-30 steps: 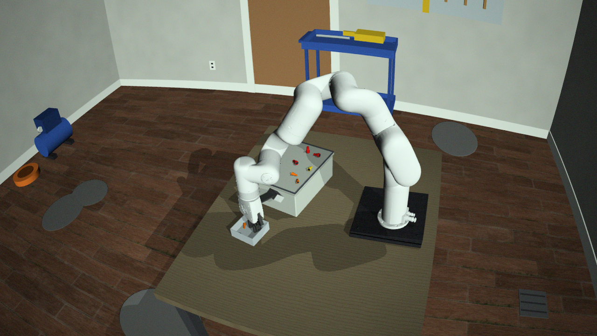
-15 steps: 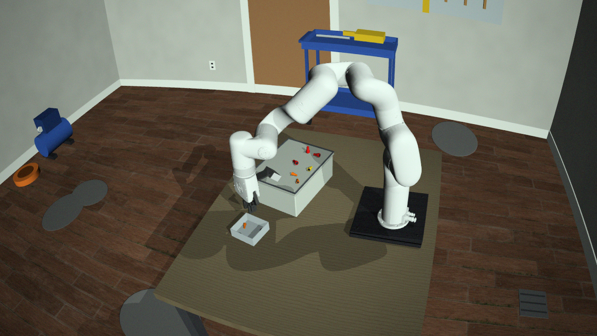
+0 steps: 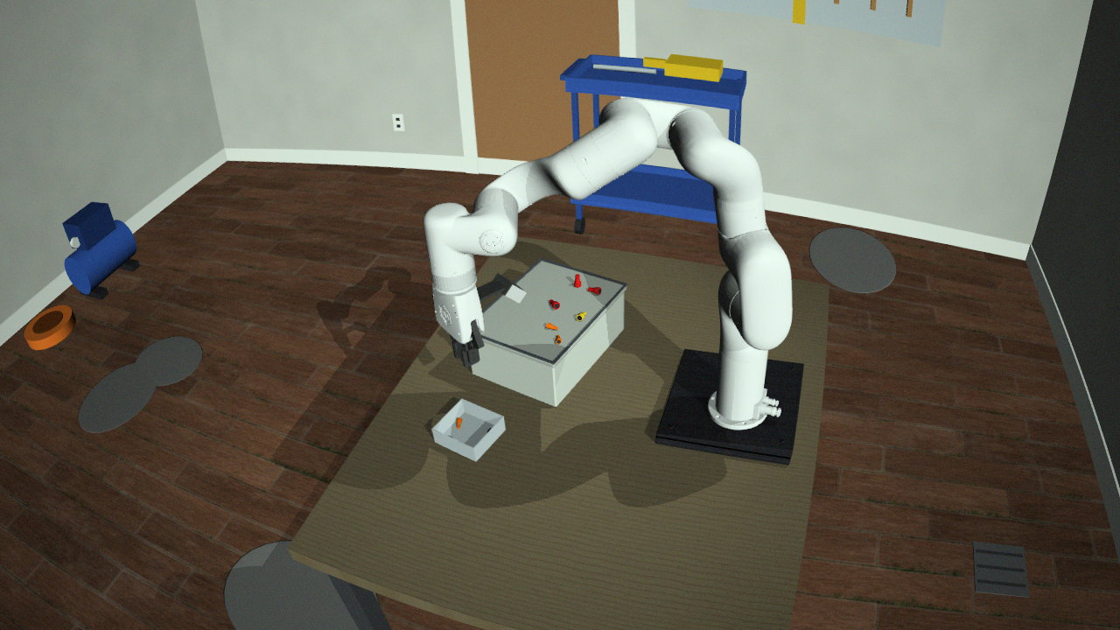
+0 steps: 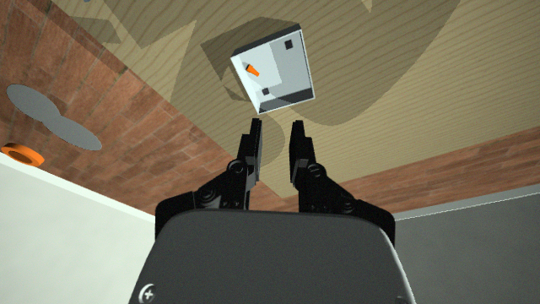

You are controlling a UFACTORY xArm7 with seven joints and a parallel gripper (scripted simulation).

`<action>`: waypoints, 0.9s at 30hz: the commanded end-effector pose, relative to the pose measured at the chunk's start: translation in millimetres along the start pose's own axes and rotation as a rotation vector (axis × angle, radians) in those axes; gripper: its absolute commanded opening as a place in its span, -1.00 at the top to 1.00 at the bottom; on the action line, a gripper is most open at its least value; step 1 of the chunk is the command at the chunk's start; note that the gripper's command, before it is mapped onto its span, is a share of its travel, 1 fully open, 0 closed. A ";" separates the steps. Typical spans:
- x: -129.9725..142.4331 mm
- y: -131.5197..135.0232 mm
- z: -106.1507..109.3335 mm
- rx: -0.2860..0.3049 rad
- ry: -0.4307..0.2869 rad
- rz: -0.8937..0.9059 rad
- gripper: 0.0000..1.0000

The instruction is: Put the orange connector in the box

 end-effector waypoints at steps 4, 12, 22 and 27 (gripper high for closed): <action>0.7 -0.9 3.8 -0.005 -0.005 0.000 0.49; 0.7 -0.9 6.1 -0.005 -0.005 0.000 0.49; 0.6 -0.7 33.8 -0.005 -0.005 0.000 0.49; 0.6 -0.7 33.8 -0.005 -0.005 0.000 0.49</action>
Point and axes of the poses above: the point where the finger pads meet when closed, its own z axis back along the fingers, its own y axis across the jaws, x = y × z, the point moved 10 cm from there along z, back along the fingers, and after that the axes turned 10 degrees about z, right-handed, at the moved point
